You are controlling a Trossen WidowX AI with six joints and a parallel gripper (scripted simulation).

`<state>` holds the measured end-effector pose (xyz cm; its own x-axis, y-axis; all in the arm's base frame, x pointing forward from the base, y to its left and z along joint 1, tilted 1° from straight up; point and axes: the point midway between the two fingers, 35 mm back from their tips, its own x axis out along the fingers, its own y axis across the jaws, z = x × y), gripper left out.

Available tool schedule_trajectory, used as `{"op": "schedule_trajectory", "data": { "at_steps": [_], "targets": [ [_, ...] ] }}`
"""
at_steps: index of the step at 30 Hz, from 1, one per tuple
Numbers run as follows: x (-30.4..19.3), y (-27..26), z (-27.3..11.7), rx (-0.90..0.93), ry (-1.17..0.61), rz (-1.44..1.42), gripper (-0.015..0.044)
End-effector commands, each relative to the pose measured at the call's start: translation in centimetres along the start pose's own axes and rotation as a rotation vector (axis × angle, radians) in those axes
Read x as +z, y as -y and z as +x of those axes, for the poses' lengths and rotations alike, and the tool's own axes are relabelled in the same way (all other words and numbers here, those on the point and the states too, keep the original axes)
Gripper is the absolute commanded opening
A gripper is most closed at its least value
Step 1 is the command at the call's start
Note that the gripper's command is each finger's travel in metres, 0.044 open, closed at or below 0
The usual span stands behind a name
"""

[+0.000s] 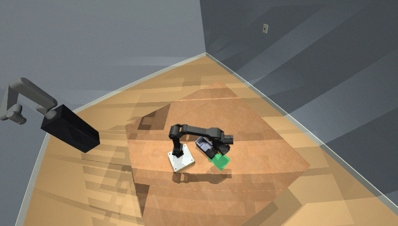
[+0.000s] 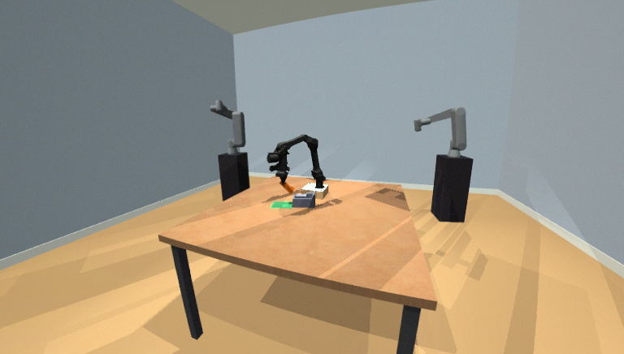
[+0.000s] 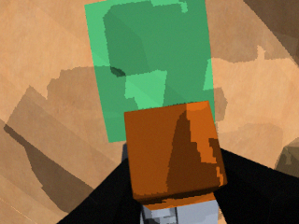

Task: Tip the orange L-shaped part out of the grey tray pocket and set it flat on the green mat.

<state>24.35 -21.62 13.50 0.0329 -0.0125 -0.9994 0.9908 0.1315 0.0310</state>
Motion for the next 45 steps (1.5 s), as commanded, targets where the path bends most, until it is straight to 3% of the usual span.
{"op": "schedule_trajectory", "data": {
  "at_steps": [1,7,45],
  "targets": [
    [2.0,0.2,0.2,-0.007,-0.005,-0.004,0.0],
    [3.8,0.4,0.2,-0.007,-0.003,-0.004,0.0],
    [3.8,0.5,5.1,-0.007,-0.003,-0.004,0.0]
  ]
}}
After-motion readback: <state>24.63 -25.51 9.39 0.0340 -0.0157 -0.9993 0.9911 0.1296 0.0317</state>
